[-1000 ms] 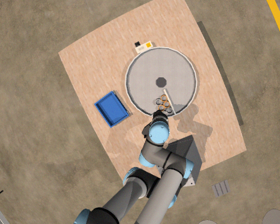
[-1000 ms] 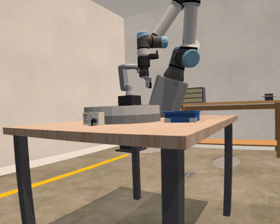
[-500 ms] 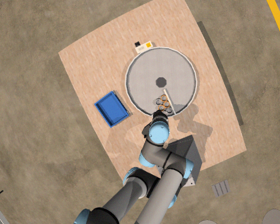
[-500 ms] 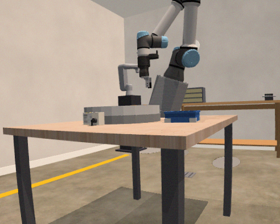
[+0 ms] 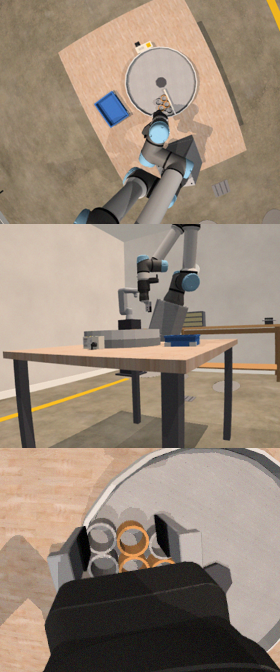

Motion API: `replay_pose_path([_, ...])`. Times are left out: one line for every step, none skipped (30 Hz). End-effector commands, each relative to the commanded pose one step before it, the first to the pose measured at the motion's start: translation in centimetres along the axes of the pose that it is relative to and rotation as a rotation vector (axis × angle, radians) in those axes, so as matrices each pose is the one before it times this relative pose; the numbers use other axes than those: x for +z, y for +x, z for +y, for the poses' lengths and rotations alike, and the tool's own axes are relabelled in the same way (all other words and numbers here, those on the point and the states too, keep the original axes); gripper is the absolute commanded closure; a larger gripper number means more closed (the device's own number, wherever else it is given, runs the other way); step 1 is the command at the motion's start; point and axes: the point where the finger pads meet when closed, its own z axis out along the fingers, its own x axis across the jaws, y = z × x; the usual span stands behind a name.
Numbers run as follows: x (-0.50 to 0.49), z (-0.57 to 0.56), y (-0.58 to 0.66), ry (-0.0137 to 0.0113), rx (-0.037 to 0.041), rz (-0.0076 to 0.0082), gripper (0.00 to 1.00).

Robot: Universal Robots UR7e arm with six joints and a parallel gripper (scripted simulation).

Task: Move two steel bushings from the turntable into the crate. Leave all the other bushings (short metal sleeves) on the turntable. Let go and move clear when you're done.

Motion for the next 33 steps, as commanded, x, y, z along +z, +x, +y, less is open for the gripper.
replay_pose_path([-0.0255, 0.033, 0.023, -0.00090, -0.00010, 0.00069, 0.00])
replay_pose_path([0.0000, 0.000, 0.000, 0.00000, 0.00000, 0.00000, 0.00])
replay_pose_path([0.0000, 0.000, 0.000, 0.00000, 0.00000, 0.00000, 0.00])
replay_pose_path([0.0000, 0.000, 0.000, 0.00000, 0.00000, 0.00000, 0.00])
replay_pose_path([0.1507, 0.405, 0.186, -0.00044, -0.00014, 0.00076, 0.00])
replay_pose_path([0.1511, 0.404, 0.186, -0.00044, -0.00014, 0.00076, 0.00])
replay_pose_path([0.1514, 0.404, 0.186, -0.00044, -0.00014, 0.00076, 0.00])
replay_pose_path([0.1517, 0.404, 0.186, -0.00044, -0.00014, 0.00076, 0.00])
replay_pose_path([0.1520, 0.404, 0.186, -0.00044, -0.00014, 0.00076, 0.00])
replay_pose_path([0.0000, 0.000, 0.000, 0.00000, 0.00000, 0.00000, 0.00])
replay_pose_path([0.0000, 0.000, 0.000, 0.00000, 0.00000, 0.00000, 0.00])
replay_pose_path([0.0000, 0.000, 0.000, 0.00000, 0.00000, 0.00000, 0.00])
replay_pose_path([0.0000, 0.000, 0.000, 0.00000, 0.00000, 0.00000, 0.00])
replay_pose_path([0.0000, 0.000, 0.000, 0.00000, 0.00000, 0.00000, 0.00])
replay_pose_path([0.0000, 0.000, 0.000, 0.00000, 0.00000, 0.00000, 0.00])
replay_pose_path([0.0000, 0.000, 0.000, 0.00000, 0.00000, 0.00000, 0.00])
replay_pose_path([0.0000, 0.000, 0.000, 0.00000, 0.00000, 0.00000, 0.00])
replay_pose_path([0.0000, 0.000, 0.000, 0.00000, 0.00000, 0.00000, 0.00])
replay_pose_path([0.0000, 0.000, 0.000, 0.00000, 0.00000, 0.00000, 0.00])
replay_pose_path([0.0000, 0.000, 0.000, 0.00000, 0.00000, 0.00000, 0.00])
replay_pose_path([0.0000, 0.000, 0.000, 0.00000, 0.00000, 0.00000, 0.00])
replay_pose_path([-0.0358, -0.064, -0.033, 0.00008, 0.00003, -0.00012, 0.00])
replay_pose_path([0.0000, 0.000, 0.000, 0.00000, 0.00000, 0.00000, 0.00])
replay_pose_path([0.0000, 0.000, 0.000, 0.00000, 0.00000, 0.00000, 0.00])
replay_pose_path([0.0000, 0.000, 0.000, 0.00000, 0.00000, 0.00000, 0.00])
replay_pose_path([0.0000, 0.000, 0.000, 0.00000, 0.00000, 0.00000, 0.00])
replay_pose_path([0.0000, 0.000, 0.000, 0.00000, 0.00000, 0.00000, 0.00])
replay_pose_path([0.0000, 0.000, 0.000, 0.00000, 0.00000, 0.00000, 0.00])
replay_pose_path([0.0000, 0.000, 0.000, 0.00000, 0.00000, 0.00000, 0.00])
replay_pose_path([0.0000, 0.000, 0.000, 0.00000, 0.00000, 0.00000, 0.00])
replay_pose_path([0.0000, 0.000, 0.000, 0.00000, 0.00000, 0.00000, 0.00])
replay_pose_path([0.0000, 0.000, 0.000, 0.00000, 0.00000, 0.00000, 0.00])
replay_pose_path([0.0000, 0.000, 0.000, 0.00000, 0.00000, 0.00000, 0.00])
